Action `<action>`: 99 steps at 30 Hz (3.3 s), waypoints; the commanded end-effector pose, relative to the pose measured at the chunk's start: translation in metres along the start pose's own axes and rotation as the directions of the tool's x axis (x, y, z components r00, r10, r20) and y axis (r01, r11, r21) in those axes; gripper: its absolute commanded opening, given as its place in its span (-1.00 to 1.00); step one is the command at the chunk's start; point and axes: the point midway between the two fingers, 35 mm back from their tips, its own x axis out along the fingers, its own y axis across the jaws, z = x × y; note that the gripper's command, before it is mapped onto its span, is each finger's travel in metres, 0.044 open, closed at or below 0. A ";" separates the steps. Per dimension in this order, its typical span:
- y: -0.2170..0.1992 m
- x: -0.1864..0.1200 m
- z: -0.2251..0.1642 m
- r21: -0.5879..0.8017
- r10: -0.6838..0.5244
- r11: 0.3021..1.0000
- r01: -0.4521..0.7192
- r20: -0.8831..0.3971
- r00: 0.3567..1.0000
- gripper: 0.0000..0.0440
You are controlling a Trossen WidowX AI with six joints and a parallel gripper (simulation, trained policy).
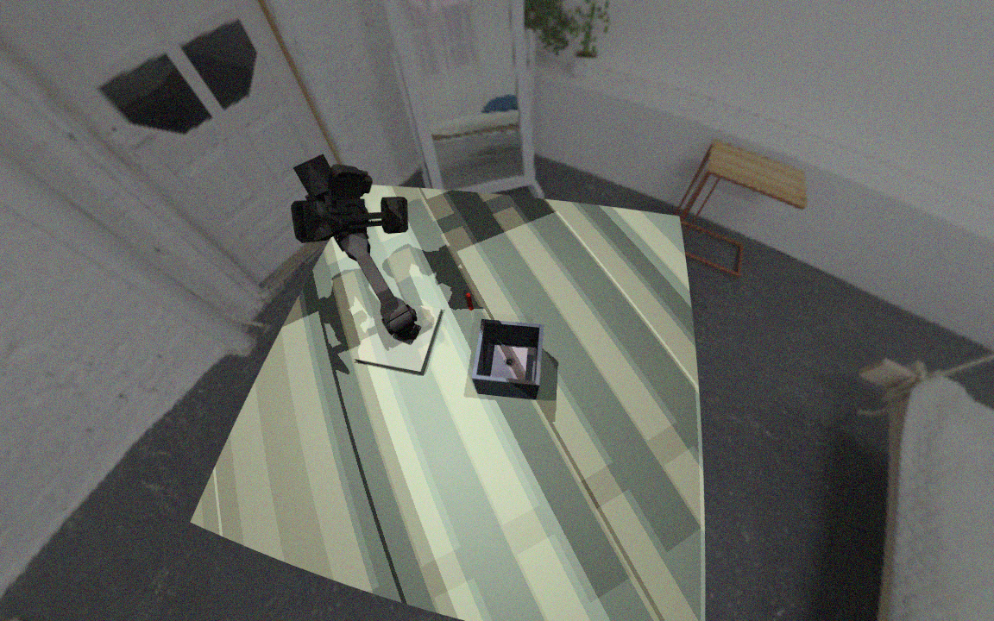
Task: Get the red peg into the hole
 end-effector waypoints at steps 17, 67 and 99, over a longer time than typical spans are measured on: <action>0.068 0.019 -0.060 0.466 0.382 0.850 -0.244 -0.227 0.896 1.00; 0.235 -0.058 -0.118 0.891 0.897 0.418 0.179 -0.436 0.079 1.00; 0.287 -0.147 -0.170 0.472 0.694 0.715 0.515 -0.568 -0.443 1.00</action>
